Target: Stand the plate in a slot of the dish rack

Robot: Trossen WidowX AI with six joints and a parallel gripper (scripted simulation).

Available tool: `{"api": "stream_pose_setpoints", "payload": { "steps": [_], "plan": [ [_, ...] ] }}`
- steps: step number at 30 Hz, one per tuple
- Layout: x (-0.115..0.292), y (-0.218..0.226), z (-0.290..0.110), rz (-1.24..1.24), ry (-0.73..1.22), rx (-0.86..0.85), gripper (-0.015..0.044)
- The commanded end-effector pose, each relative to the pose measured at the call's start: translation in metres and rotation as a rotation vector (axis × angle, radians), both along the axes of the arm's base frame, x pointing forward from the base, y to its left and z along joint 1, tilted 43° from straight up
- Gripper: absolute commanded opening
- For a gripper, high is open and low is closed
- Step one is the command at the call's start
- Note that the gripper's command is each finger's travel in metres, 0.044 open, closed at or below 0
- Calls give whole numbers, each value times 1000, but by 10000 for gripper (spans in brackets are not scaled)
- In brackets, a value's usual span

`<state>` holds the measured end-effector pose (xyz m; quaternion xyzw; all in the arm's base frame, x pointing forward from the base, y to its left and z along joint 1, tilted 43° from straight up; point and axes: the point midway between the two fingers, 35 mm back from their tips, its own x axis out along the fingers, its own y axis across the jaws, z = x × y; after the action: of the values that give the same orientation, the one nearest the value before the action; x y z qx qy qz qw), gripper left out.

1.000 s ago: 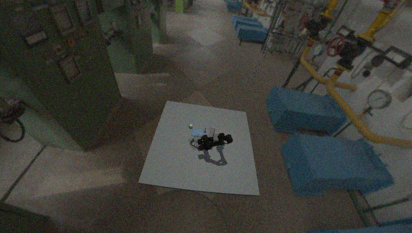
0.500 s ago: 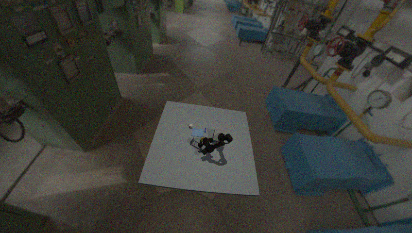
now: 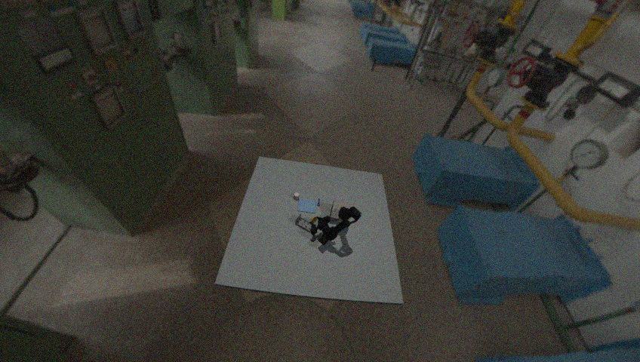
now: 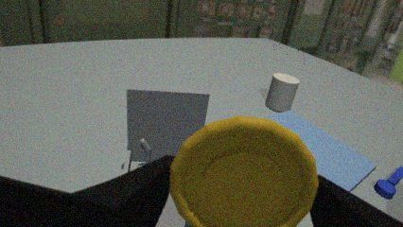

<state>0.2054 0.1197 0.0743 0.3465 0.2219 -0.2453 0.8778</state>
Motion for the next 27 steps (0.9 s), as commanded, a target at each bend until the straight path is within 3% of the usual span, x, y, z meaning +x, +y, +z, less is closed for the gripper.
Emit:
{"api": "stream_pose_setpoints", "payload": {
  "steps": [1, 12, 27],
  "plan": [
    [-4, 4, 3, 29, -84, -8, 0],
    [-16, 20, 18, 112, -291, 11, 0],
    [-12, 27, 9, 113, -291, 12, 0]
  ]
}}
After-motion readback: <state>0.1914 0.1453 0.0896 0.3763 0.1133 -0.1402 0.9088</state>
